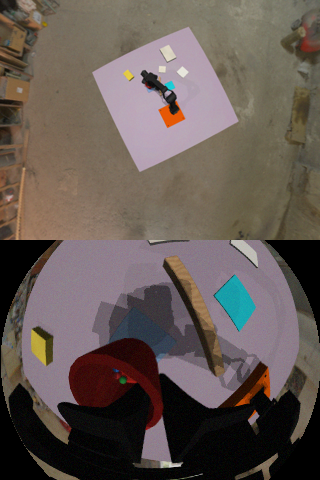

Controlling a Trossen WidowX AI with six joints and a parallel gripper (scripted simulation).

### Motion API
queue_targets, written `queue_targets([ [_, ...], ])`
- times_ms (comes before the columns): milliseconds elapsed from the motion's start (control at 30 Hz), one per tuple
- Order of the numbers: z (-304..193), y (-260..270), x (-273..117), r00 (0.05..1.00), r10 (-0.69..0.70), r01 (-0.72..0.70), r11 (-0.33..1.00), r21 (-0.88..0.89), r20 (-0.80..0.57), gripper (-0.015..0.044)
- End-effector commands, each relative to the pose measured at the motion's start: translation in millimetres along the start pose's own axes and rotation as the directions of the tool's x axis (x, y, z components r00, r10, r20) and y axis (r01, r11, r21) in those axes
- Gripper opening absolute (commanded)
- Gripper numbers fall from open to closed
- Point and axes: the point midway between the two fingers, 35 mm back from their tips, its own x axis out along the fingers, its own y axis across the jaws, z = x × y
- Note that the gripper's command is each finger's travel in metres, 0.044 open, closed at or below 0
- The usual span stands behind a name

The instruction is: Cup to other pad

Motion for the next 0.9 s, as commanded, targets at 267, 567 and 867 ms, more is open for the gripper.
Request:
queue_targets([
  [267, 5, -9, 0, 1.0, -0.001, 0.001, 1.0, 0.0, 0.001, 0.0],
  [567, 17, -29, 1, 1.0, -0.002, 0.002, 1.0, 0.001, 0.002, 0.0],
  [867, 29, -50, 1, 1.0, -0.003, 0.003, 1.0, 0.001, 0.004, 0.0],
])
